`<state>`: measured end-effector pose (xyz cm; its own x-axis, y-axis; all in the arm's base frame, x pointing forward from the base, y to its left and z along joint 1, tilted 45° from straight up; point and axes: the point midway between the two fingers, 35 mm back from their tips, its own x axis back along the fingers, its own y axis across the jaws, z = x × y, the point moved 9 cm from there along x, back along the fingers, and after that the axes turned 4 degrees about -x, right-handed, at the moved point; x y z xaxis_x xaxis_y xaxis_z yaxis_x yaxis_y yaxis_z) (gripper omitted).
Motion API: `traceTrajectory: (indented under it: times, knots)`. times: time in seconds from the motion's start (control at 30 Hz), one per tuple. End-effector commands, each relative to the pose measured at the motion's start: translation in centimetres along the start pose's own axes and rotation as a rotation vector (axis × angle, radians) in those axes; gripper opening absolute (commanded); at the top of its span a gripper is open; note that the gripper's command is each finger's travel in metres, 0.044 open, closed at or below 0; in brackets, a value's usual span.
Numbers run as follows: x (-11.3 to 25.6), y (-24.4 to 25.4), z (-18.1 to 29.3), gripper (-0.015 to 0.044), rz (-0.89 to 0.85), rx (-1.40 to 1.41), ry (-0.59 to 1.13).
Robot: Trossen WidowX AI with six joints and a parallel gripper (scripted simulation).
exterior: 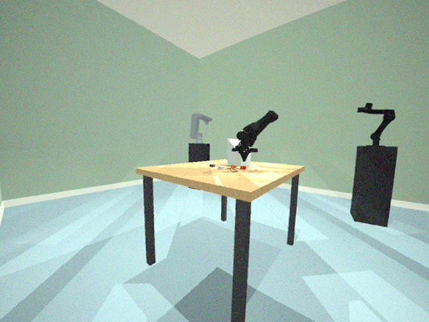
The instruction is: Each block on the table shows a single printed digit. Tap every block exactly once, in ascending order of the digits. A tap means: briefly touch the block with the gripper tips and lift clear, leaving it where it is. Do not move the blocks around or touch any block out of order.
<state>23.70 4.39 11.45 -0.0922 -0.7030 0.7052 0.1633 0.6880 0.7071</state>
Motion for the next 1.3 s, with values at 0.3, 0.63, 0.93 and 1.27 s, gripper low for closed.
traceTrajectory:
  times: [0.3,0.63,0.93,1.27]
  knots:
    - [-2.2,0.0,0.1,0.002,-0.002,-0.007,-0.005]
    - [-3.8,0.0,0.2,0.002,-0.003,-0.007,-0.005]
    - [-2.9,0.0,0.1,0.002,-0.006,-0.004,-0.006]
    - [1.3,1.9,-0.7,0.0125,-0.002,-0.006,-0.006]
